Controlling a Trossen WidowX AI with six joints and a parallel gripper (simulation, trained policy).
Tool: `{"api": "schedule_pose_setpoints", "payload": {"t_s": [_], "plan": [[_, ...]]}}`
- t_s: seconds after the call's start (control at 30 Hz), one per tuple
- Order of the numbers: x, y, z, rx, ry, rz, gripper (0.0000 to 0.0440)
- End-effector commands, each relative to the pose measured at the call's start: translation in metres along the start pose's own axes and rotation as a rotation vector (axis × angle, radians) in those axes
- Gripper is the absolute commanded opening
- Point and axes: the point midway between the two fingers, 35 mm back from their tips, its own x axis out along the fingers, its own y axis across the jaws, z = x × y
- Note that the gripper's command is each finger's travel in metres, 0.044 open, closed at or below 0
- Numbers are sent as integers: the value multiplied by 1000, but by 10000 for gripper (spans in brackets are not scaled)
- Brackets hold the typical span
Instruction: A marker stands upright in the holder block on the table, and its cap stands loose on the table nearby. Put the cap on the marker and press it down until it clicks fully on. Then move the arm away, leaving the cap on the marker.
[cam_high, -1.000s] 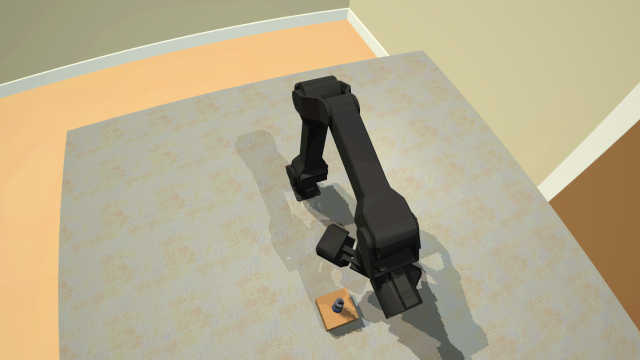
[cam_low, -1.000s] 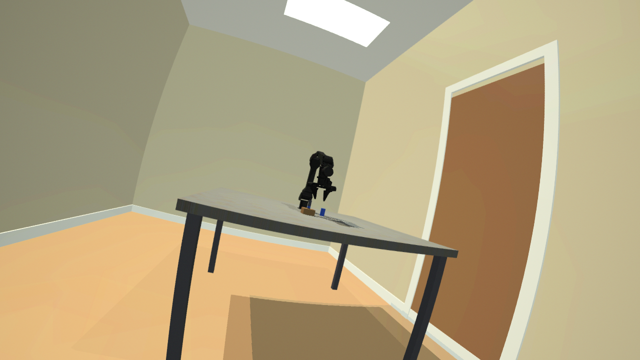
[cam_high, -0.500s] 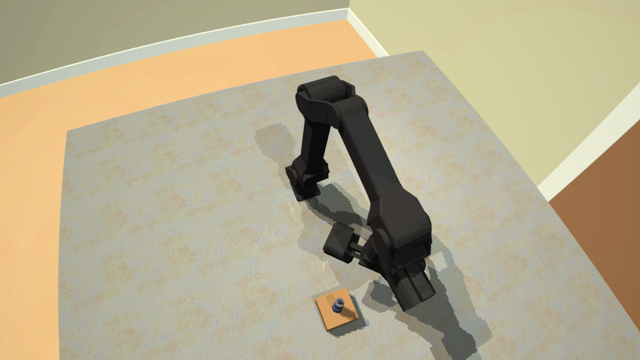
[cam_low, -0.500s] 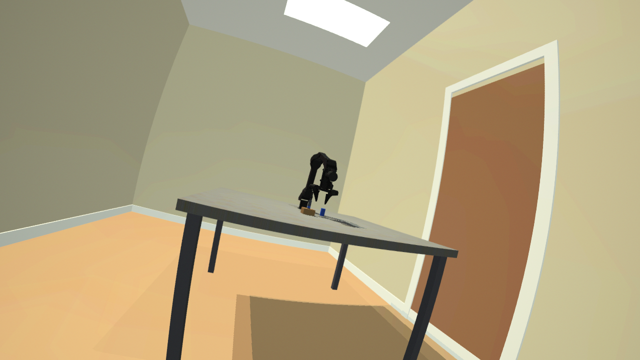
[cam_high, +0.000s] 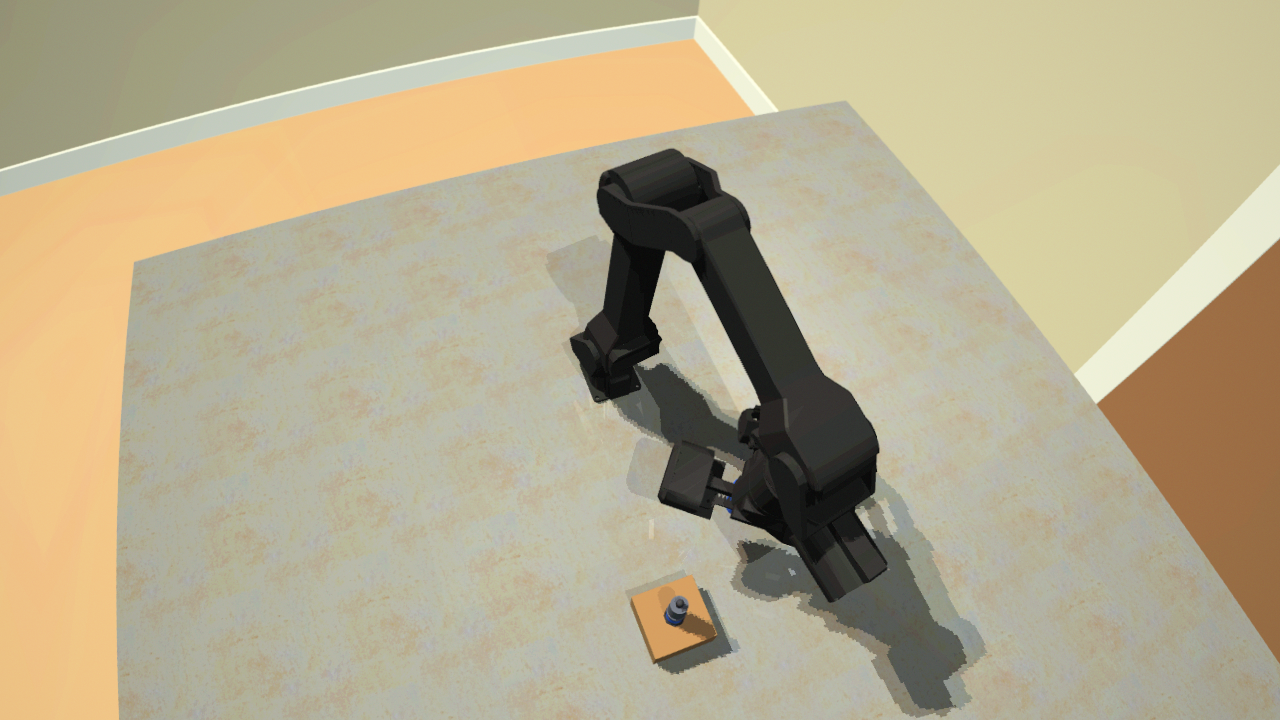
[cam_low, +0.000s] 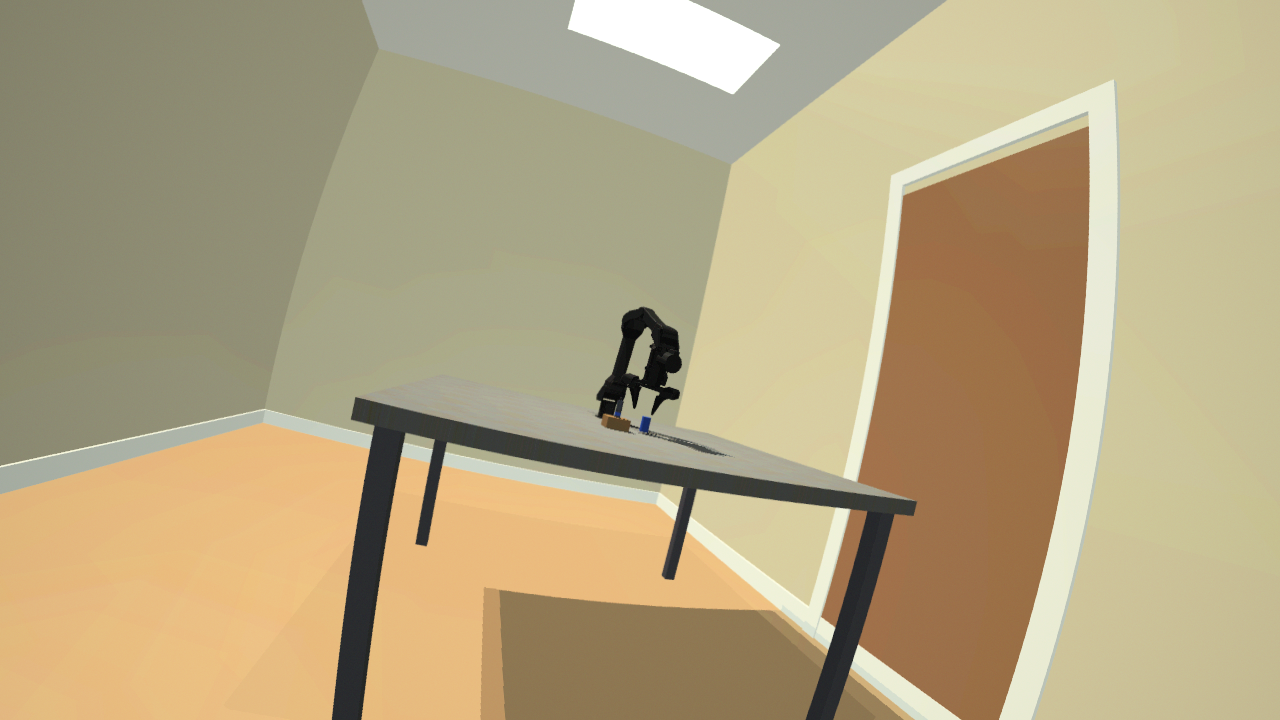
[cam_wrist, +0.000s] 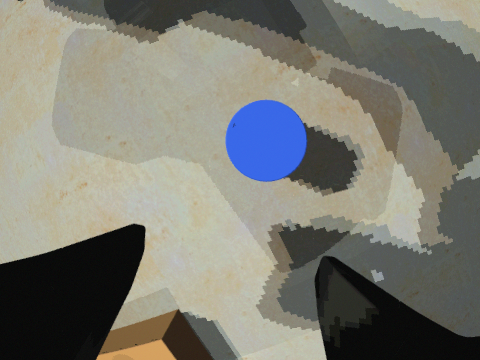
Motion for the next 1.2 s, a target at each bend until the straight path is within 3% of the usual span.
{"api": "schedule_pose_setpoints", "payload": {"t_s": [0.0,0.9,1.03,1.17], "plan": [[7,0,7,-45,-2,20,293],[56,1,33,-284,-11,91,248],[55,-1,33,-311,11,84,201],[48,-3,31,-329,40,67,100]]}}
